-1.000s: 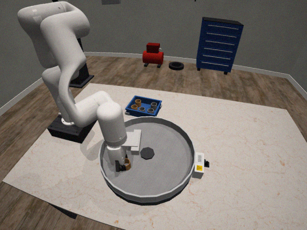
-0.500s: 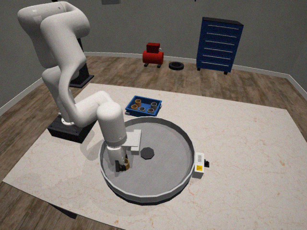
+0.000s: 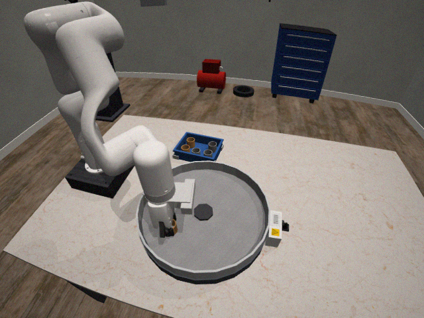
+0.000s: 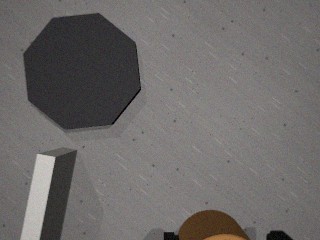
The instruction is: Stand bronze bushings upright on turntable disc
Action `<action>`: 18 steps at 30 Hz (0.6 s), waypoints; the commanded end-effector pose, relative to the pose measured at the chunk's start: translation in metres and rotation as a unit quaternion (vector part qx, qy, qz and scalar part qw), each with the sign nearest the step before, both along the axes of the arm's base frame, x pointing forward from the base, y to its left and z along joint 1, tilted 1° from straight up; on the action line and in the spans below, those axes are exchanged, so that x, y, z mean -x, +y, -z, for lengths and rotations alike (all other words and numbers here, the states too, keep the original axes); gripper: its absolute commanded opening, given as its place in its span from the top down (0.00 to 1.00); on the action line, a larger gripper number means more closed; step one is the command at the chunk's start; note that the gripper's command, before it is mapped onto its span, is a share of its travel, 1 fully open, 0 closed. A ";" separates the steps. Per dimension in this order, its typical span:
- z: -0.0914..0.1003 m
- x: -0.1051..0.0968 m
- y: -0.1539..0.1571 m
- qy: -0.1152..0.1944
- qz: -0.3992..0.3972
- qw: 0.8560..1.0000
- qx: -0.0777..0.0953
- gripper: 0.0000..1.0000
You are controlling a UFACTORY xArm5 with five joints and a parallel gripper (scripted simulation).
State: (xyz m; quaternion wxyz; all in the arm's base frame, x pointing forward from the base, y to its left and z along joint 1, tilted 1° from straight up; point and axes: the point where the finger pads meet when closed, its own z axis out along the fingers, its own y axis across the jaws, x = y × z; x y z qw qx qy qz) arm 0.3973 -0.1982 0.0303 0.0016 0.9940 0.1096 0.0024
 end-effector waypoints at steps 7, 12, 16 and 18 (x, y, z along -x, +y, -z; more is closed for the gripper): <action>-0.024 -0.001 0.000 -0.002 0.000 1.000 0.001 0.51; -0.044 -0.001 0.000 -0.002 0.000 1.000 0.001 0.51; -0.047 -0.001 0.000 -0.002 0.000 1.000 0.001 0.51; -0.047 -0.001 0.000 -0.002 0.000 1.000 0.001 0.51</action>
